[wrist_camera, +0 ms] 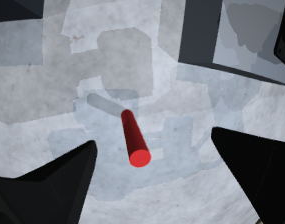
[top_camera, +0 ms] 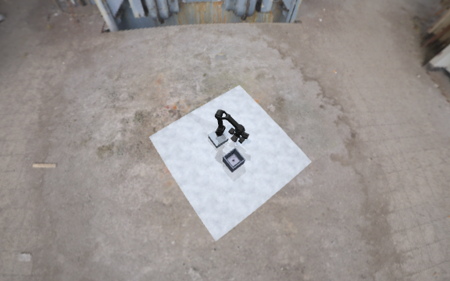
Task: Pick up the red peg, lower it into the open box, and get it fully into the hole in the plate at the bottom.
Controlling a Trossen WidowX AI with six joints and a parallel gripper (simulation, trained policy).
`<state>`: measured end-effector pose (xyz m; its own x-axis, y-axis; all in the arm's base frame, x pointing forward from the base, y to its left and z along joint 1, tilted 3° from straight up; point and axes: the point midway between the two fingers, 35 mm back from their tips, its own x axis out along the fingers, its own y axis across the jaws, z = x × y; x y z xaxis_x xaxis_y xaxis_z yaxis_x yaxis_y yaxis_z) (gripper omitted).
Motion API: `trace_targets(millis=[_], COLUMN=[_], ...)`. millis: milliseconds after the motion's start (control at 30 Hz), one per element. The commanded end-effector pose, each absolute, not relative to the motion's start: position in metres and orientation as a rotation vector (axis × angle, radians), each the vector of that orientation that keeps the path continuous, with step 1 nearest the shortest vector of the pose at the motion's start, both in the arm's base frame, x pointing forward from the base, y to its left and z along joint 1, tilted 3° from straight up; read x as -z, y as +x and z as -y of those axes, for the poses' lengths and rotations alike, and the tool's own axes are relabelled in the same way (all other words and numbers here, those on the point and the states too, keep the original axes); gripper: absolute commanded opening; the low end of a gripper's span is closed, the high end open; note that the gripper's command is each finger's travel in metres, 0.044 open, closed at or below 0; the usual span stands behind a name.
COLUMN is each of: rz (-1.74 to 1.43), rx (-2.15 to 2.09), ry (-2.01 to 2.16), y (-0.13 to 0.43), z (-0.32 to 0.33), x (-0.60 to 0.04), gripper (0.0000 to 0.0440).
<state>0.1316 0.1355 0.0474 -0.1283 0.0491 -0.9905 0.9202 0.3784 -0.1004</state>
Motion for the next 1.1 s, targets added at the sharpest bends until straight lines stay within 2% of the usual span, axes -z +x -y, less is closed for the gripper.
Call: trace_targets(millis=[0, 67, 133, 633, 1067], rz=[-1.491, -1.484, -1.480, -1.490, -1.488], rx=[0.990, 0.995, 0.994, 0.918, 0.828], ry=[0.907, 0.910, 0.914, 0.915, 1.067], y=[0.130, 0.131, 0.132, 0.147, 0.165], z=[-0.133, -0.132, -0.133, -0.152, -0.174], x=[-0.036, -0.031, -0.026, -0.008, -0.042], gripper=[0.0431, 0.0418, 0.0387, 0.0013, 0.0000])
